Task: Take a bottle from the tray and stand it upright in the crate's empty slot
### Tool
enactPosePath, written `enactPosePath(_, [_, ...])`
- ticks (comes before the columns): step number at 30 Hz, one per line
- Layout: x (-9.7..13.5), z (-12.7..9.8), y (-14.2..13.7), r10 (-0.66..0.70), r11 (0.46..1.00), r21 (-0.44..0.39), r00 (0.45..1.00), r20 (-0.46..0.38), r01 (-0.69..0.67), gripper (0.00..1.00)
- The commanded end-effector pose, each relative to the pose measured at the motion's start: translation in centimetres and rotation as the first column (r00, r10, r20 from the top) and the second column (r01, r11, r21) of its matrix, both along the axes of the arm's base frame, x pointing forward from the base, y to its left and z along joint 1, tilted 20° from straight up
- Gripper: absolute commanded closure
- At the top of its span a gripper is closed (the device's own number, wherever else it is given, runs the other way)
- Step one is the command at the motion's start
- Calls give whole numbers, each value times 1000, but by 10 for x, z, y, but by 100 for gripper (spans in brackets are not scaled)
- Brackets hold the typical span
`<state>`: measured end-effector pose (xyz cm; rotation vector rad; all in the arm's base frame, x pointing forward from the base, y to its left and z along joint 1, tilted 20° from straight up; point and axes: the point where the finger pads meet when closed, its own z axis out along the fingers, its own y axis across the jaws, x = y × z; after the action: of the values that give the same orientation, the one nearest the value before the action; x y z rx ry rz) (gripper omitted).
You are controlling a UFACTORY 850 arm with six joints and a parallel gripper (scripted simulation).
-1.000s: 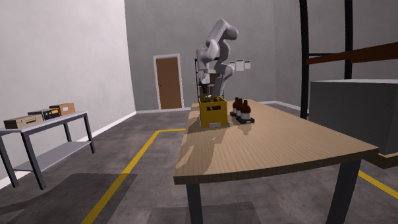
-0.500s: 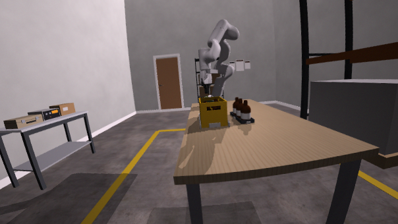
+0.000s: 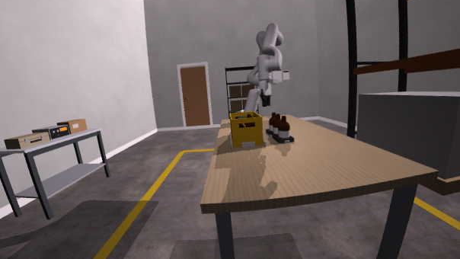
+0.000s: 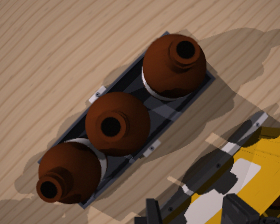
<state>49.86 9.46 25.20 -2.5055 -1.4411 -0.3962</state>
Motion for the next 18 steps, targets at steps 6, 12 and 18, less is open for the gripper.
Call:
enactPosePath(6, [-22, 24, 73, -6, 1000, -12, 1000, 2, 6, 35])
enactPosePath(12, [-22, 24, 73, -6, 1000, -12, 1000, 2, 6, 35])
enactPosePath(18, [-22, 24, 73, -6, 1000, -12, 1000, 2, 6, 35])
